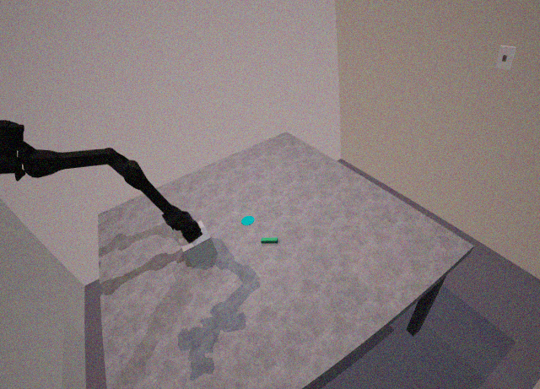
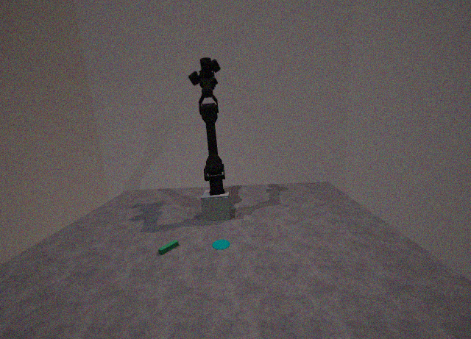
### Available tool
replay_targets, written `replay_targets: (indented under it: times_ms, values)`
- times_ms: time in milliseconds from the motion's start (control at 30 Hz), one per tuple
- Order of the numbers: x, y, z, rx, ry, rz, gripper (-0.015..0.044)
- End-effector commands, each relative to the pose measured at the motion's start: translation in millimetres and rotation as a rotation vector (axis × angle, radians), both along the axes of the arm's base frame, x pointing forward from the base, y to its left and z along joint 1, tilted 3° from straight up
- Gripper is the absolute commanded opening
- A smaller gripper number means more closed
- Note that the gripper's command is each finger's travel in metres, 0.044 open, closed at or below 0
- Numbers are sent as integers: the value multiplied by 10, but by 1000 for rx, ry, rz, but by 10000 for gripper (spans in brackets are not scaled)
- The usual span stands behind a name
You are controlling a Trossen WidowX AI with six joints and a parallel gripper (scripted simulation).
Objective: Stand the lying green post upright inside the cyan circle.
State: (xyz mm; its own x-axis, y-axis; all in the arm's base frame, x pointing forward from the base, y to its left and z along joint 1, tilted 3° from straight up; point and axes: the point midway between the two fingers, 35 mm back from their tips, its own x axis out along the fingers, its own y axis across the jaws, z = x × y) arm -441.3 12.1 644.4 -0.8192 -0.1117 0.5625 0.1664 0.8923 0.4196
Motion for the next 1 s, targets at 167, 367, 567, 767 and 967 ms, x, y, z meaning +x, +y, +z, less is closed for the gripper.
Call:
replay_targets:
  times_ms: [167, 367, 567, 767, 967]
  values:
    - [-63, 562, -185, 53, -65, -176, 242]
    - [-16, 1330, -445, 119, -165, -404, 233]
    - [180, 2090, -719, 177, -281, -621, 233]
    - [511, 2837, -1006, 228, -411, -821, 233]
    - [989, 3519, -1302, 267, -556, -1005, 233]
